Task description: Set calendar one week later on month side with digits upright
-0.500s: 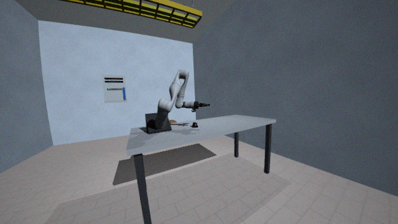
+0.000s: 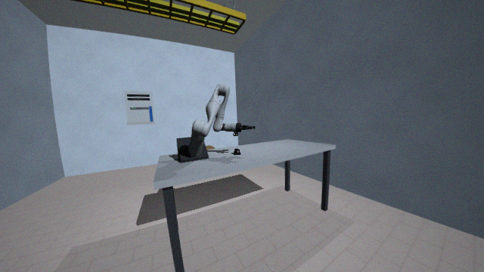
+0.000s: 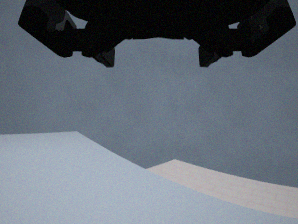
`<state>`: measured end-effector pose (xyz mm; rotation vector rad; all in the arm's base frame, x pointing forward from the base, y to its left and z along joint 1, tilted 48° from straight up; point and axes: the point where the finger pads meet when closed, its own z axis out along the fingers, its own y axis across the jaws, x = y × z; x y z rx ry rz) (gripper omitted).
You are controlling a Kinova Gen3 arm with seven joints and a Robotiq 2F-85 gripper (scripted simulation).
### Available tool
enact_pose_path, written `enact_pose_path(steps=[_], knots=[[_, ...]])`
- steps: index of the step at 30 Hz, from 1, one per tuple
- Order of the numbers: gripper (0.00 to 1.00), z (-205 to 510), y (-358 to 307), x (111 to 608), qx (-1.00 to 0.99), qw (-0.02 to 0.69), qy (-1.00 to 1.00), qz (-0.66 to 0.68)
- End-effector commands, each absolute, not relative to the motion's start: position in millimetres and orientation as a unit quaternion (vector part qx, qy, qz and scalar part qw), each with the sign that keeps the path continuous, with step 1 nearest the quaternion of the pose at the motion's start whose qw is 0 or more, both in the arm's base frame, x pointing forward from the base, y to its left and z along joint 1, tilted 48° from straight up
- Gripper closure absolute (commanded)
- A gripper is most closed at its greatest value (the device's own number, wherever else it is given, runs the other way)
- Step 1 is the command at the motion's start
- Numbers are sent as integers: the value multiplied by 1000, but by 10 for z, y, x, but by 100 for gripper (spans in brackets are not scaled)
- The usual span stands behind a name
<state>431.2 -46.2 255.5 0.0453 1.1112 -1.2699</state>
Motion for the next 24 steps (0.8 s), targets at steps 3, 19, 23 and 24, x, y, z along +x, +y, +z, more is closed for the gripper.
enact_pose_path(steps=[3,19,23,24], knots=[[0,2559,-457,4313,20,665,492,-562],[0,2353,-973,3918,239,611,522,-545],[0,2160,-1079,3731,339,575,531,-522],[0,2143,-1083,3718,346,572,532,-520]])
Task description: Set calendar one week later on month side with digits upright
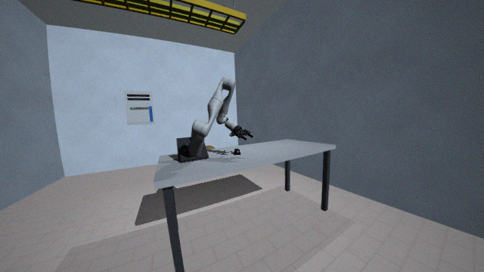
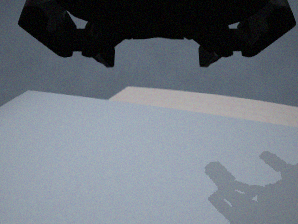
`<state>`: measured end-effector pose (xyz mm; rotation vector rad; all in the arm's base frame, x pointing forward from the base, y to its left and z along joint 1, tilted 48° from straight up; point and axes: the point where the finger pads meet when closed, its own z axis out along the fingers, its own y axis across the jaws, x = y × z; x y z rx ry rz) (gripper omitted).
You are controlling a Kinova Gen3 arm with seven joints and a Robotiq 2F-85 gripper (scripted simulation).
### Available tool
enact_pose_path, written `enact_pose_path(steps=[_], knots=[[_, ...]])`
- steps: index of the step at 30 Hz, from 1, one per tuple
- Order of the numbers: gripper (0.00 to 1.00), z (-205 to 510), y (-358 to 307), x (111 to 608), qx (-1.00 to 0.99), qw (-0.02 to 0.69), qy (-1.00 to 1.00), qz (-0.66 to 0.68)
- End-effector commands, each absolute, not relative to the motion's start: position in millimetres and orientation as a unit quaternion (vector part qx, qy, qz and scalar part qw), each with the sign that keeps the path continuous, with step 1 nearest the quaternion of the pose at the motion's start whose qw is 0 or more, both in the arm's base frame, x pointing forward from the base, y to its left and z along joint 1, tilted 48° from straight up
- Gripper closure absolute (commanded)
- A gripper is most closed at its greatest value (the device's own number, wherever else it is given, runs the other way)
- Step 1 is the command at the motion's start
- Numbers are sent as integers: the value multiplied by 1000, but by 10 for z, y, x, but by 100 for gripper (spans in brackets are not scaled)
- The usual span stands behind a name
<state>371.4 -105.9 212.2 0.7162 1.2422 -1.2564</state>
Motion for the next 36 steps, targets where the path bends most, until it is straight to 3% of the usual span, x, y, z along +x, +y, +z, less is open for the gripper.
enact_pose_path(steps=[1,9,12,23,36], knots=[[0,2060,-1093,3655,382,557,534,-508],[0,1624,-922,3427,550,471,537,-432],[0,1620,-918,3425,552,471,537,-431],[0,1218,-125,3439,739,331,517,-279],[0,1203,10,3469,757,312,512,-257]])
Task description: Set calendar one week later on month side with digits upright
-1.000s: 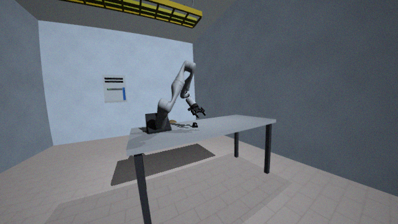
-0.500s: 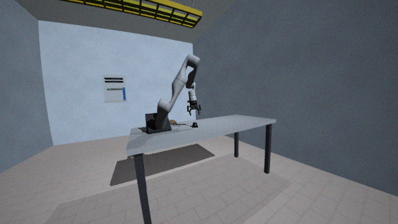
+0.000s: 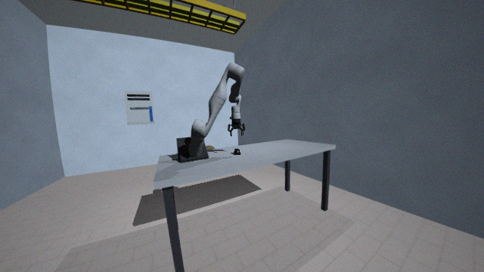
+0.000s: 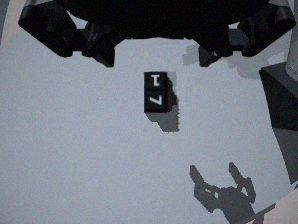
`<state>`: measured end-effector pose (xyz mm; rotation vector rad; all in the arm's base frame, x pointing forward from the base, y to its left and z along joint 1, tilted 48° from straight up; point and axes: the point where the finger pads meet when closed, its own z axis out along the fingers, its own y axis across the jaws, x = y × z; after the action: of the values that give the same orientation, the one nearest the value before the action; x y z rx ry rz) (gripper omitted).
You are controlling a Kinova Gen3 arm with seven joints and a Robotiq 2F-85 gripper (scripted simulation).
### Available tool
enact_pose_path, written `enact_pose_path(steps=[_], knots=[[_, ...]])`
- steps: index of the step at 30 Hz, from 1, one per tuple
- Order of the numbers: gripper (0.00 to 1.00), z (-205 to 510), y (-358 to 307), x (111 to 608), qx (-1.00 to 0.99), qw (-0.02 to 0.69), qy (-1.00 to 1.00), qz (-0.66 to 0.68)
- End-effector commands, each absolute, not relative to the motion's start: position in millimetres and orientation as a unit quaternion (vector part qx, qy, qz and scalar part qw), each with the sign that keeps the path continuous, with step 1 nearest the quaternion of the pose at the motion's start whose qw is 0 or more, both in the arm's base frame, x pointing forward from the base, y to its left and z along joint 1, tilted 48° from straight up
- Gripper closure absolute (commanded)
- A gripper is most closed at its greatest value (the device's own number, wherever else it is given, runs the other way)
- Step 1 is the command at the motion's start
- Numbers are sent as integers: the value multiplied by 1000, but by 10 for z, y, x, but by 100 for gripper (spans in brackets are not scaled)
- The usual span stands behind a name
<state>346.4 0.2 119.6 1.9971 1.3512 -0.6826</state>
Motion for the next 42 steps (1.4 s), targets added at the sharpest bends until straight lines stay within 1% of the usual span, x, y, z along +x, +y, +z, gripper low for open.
enact_pose_path(steps=[1,13,21,22,42], knots=[[0,1203,10,3469,757,312,512,-257],[0,1199,6,3469,757,312,512,-257],[0,893,-331,3437,757,312,512,-257],[52,893,-331,3437,757,312,512,-257],[52,893,-331,3437,757,312,512,-257]])
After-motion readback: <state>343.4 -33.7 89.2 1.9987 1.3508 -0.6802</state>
